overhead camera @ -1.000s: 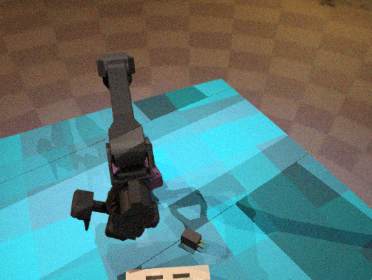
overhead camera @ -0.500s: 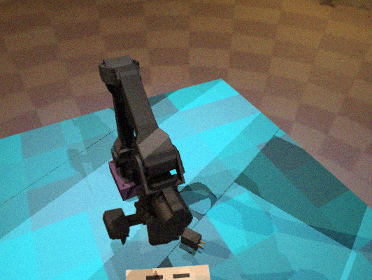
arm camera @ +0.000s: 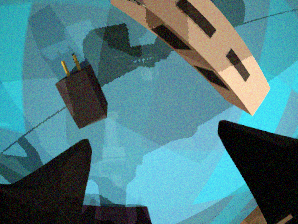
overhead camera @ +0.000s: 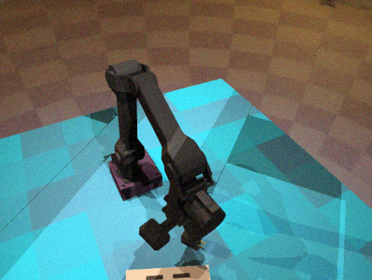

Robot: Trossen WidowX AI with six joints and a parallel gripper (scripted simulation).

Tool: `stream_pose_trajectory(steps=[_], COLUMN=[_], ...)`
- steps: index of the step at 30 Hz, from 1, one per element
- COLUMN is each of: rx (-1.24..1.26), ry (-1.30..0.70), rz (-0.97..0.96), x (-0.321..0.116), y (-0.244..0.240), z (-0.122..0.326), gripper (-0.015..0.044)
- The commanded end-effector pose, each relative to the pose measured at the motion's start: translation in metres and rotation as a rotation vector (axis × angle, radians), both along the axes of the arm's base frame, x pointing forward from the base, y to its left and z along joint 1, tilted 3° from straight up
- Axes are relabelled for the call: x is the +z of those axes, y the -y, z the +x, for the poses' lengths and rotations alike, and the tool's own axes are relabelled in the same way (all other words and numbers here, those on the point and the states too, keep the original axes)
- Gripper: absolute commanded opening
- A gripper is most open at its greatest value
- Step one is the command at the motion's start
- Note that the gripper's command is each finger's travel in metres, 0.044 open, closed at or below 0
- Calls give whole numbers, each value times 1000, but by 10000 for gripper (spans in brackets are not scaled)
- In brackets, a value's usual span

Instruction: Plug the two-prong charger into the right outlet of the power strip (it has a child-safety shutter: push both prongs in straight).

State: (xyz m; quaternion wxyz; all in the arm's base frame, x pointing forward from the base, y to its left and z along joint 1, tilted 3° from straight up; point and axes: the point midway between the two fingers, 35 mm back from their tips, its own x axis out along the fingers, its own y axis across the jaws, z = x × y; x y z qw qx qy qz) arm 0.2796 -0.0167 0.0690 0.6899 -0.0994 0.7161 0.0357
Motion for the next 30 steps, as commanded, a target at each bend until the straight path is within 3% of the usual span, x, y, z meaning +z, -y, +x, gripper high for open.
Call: stream_pose_trajectory(steps=[1,8,30], rx=[90,219,222], ry=[-19,-42,-43], rz=[47,114,116], x=[-8,-16,-39], y=[-21,-51,-53], z=[4,6,6], gripper=[440,440,440])
